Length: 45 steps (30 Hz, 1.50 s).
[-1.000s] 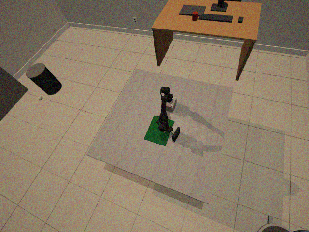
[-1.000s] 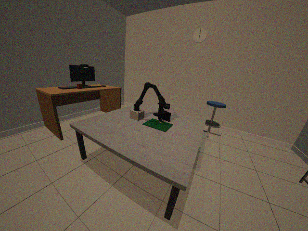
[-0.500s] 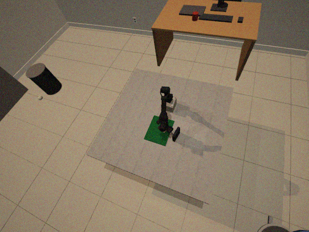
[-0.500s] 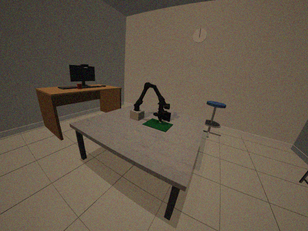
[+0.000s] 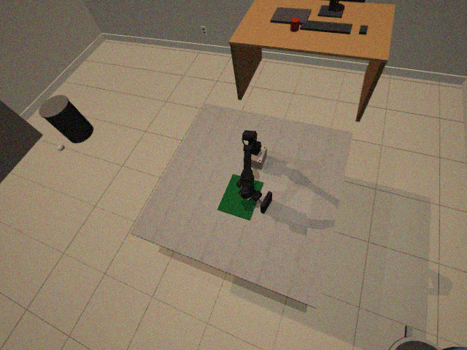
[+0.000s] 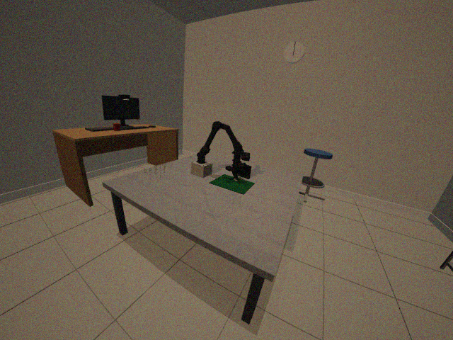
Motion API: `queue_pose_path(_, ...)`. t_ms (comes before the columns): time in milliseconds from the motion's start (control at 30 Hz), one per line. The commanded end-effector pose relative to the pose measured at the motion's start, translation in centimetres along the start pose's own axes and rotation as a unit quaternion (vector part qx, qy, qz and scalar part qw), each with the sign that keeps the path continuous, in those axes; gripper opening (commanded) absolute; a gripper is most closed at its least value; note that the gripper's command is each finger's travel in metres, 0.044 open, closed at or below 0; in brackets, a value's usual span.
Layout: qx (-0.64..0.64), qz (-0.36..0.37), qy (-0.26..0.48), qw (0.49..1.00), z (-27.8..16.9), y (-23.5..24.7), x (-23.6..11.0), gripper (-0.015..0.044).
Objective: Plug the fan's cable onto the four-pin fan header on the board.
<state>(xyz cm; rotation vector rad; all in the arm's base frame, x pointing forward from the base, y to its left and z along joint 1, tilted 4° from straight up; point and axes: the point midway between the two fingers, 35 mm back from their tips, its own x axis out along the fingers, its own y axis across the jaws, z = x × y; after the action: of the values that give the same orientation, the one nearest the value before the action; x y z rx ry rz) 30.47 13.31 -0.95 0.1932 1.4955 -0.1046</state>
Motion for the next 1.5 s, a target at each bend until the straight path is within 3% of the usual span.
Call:
queue_pose_path(0,-0.002,-0.002,-0.002,1.0,0.11,-0.03,0.5,0.0)
queue_pose_path(1300,-0.002,-0.002,-0.002,1.0,0.11,-0.03,0.5,0.0)
queue_pose_path(1467,0.0,0.0,0.0,1.0,0.0,0.0,0.01,0.0131)
